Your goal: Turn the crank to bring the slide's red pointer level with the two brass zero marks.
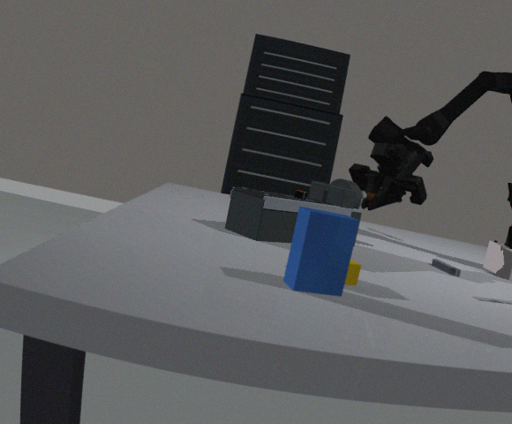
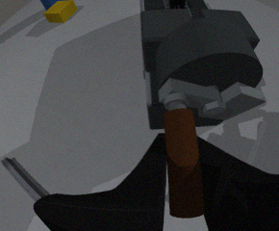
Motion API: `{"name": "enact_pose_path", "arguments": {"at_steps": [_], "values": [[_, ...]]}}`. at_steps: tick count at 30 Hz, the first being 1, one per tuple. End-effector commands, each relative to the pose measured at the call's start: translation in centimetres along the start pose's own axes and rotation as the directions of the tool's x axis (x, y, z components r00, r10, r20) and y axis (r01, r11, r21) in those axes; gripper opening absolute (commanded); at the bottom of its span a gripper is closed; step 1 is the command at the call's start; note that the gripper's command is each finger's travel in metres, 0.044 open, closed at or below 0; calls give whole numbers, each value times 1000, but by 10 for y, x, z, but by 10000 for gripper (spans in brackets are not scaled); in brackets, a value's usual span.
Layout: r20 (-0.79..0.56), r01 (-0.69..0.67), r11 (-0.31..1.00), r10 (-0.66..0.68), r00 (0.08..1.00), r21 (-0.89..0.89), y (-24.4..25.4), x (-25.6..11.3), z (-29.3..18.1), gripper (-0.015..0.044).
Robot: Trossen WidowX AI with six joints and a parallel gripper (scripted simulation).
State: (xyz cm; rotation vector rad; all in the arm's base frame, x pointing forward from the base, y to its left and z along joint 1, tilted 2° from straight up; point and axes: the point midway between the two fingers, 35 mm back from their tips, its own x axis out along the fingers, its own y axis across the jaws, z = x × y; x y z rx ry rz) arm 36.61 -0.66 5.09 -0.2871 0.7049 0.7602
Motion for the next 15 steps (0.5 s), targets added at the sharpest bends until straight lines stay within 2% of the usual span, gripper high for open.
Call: {"name": "enact_pose_path", "arguments": {"at_steps": [1,15], "values": [[4,3,1000,-3,1000,-6,-1,-1,1,0],[1,0,1000,0,1000,0,0,0,0,0]]}}
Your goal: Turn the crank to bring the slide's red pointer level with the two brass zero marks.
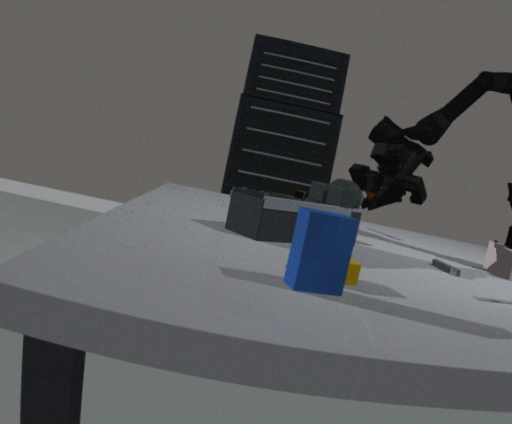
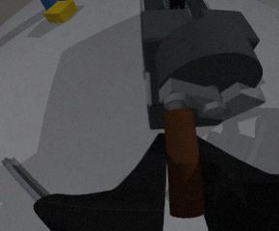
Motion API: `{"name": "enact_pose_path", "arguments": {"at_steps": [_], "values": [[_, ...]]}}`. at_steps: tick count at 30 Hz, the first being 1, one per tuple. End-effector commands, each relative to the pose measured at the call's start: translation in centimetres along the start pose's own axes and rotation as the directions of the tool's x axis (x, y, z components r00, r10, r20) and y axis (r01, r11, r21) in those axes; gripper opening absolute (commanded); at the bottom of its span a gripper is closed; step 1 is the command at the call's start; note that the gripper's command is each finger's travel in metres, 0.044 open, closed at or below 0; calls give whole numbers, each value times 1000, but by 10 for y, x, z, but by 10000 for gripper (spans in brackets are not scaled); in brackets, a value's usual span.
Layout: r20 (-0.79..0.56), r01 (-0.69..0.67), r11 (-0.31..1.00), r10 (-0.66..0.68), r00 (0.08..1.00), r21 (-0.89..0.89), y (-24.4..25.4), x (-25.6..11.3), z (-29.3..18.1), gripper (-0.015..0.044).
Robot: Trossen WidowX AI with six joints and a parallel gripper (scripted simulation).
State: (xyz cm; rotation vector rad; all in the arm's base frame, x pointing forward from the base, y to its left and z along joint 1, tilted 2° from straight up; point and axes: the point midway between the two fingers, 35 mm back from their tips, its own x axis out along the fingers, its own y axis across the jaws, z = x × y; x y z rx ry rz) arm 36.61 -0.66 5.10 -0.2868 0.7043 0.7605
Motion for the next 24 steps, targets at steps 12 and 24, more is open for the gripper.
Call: {"name": "enact_pose_path", "arguments": {"at_steps": [12,24], "values": [[0,0,1000,0,1000,0,0,0,0,131],[0,0,1000,0,1000,0,0,0,0,440]]}}
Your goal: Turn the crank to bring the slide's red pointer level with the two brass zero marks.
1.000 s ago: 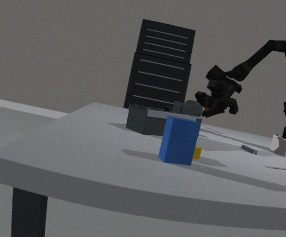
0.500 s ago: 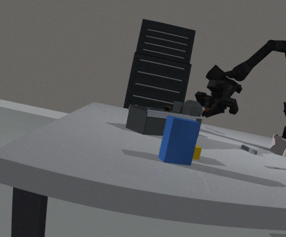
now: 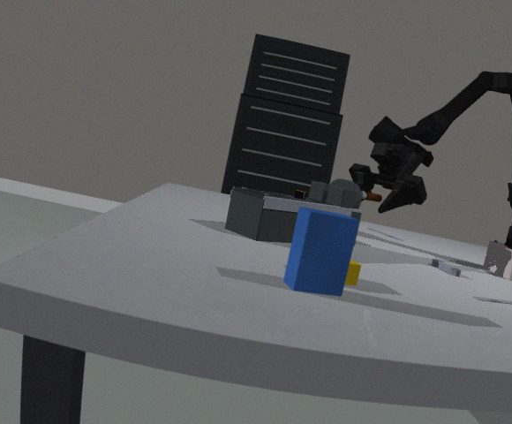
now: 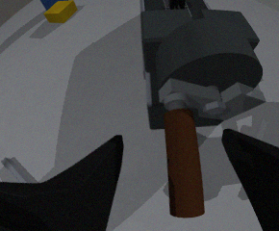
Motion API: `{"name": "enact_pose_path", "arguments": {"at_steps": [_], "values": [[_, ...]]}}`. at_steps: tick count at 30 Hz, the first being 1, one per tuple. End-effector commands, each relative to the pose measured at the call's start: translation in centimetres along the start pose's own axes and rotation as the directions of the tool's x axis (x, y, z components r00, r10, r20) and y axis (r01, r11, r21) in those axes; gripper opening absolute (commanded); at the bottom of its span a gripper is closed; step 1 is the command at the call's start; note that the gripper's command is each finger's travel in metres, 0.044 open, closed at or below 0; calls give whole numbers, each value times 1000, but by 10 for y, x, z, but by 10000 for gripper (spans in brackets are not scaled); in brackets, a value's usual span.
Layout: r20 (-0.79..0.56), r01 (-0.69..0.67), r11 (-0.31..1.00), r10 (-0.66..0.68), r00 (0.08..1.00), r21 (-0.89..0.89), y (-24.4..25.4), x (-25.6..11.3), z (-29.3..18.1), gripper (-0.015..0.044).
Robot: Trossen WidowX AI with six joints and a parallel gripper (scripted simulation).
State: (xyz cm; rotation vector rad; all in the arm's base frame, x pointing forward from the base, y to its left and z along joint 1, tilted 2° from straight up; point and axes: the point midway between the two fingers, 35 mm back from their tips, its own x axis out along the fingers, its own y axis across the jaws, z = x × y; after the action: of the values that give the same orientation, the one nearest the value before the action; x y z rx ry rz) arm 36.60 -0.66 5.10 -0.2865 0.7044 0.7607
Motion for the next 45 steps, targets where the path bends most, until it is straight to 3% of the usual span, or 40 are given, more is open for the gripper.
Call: {"name": "enact_pose_path", "arguments": {"at_steps": [1,25,36,45], "values": [[0,0,1000,0,1000,0,0,-1,1,440],[-7,-5,1000,5,1000,13,0,-85,83,440],[-130,182,974,-165,978,133,-12,-42,115,440],[-133,381,885,-357,924,268,-11,-7,162,440]]}}
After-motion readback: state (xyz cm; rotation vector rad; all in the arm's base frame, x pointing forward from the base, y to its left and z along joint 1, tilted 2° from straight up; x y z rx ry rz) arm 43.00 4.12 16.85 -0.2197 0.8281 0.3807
